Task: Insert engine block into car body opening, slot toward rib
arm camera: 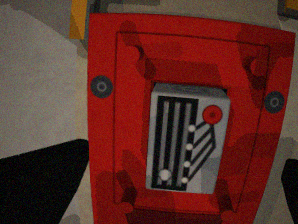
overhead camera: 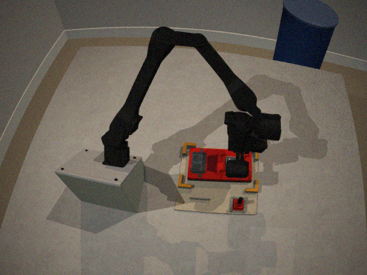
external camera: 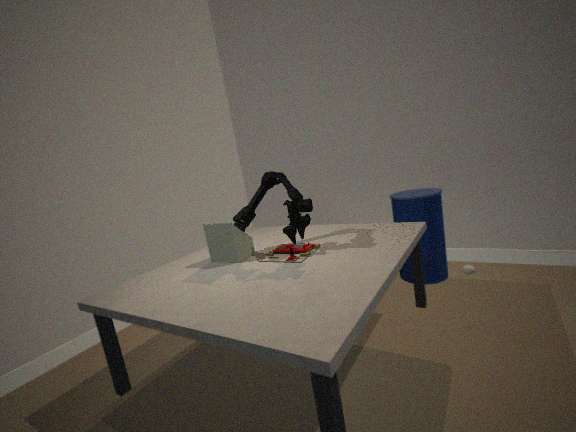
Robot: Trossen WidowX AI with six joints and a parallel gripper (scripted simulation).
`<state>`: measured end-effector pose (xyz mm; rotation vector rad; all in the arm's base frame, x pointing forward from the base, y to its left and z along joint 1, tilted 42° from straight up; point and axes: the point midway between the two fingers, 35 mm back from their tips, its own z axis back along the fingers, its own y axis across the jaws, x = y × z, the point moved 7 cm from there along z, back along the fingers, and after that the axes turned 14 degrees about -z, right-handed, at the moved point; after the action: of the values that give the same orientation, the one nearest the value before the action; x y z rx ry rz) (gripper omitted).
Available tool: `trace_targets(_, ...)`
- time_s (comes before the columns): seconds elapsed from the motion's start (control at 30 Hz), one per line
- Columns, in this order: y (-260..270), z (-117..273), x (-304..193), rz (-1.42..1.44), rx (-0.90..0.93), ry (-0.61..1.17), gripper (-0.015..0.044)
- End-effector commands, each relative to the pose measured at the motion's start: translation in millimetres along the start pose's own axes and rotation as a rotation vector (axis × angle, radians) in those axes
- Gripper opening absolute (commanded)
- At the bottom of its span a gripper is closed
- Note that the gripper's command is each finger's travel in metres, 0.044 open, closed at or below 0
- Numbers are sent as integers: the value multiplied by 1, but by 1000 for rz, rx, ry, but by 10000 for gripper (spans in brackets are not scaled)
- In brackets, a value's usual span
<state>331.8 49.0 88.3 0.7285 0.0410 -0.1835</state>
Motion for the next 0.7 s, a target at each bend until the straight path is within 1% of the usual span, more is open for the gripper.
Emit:
trace_targets(0.0,2,1,0,7,3,1,361)
trace_targets(0.47,2,1,0,7,3,1,0)
trace_targets(0.67,2,1,0,7,3,1,0)
